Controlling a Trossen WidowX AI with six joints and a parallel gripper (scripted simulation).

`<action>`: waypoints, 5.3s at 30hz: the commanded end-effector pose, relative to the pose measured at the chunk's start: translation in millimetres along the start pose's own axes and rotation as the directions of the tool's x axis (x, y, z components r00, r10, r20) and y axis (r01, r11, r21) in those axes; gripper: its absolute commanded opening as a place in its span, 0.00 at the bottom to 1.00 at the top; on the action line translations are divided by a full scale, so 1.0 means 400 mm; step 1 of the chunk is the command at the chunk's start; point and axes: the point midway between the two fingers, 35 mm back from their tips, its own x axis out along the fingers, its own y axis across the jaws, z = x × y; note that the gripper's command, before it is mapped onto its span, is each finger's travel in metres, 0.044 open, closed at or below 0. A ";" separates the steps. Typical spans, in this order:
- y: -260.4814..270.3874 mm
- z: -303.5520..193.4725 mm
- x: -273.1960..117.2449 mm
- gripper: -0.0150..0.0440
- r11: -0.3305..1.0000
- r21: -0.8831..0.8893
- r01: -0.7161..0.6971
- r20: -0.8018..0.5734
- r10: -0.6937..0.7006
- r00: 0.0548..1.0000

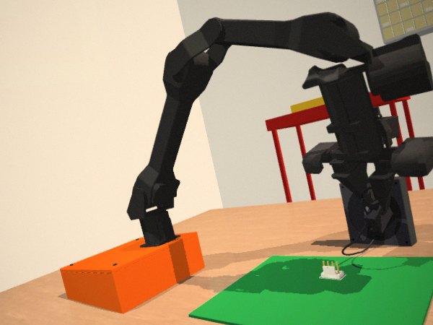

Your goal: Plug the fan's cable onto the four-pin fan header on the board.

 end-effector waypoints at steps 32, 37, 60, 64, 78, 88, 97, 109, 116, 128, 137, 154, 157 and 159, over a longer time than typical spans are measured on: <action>-0.004 -0.024 0.038 0.25 0.998 -0.038 -0.040 0.491 0.053 0.870; -0.004 -0.029 0.036 0.25 0.999 -0.041 -0.031 0.553 0.049 0.832; -0.004 -0.066 0.003 0.25 0.998 -0.035 0.047 0.796 -0.001 0.605; -0.002 -0.074 -0.005 0.25 0.997 -0.028 0.066 0.830 -0.013 0.558; -0.001 -0.090 -0.030 0.25 0.995 -0.012 0.098 0.877 -0.037 0.478; -0.001 -0.088 -0.033 0.25 0.995 -0.012 0.095 0.874 -0.036 0.485; 0.001 -0.085 -0.043 0.25 0.995 -0.013 0.097 0.875 -0.036 0.482; 0.000 -0.095 -0.027 0.25 0.995 -0.013 0.098 0.875 -0.036 0.482; -0.001 -0.104 -0.013 0.25 0.995 -0.013 0.098 0.875 -0.036 0.483; -0.003 -0.118 0.009 0.25 0.995 -0.013 0.098 0.875 -0.036 0.483; -0.006 -0.128 0.027 0.25 0.995 -0.013 0.098 0.875 -0.036 0.483; -0.010 -0.139 0.062 0.25 0.995 -0.013 0.098 0.875 -0.036 0.483; -0.011 -0.141 0.068 0.25 0.995 -0.013 0.098 0.875 -0.036 0.483; -0.011 -0.143 0.072 0.25 0.995 -0.013 0.098 0.875 -0.036 0.483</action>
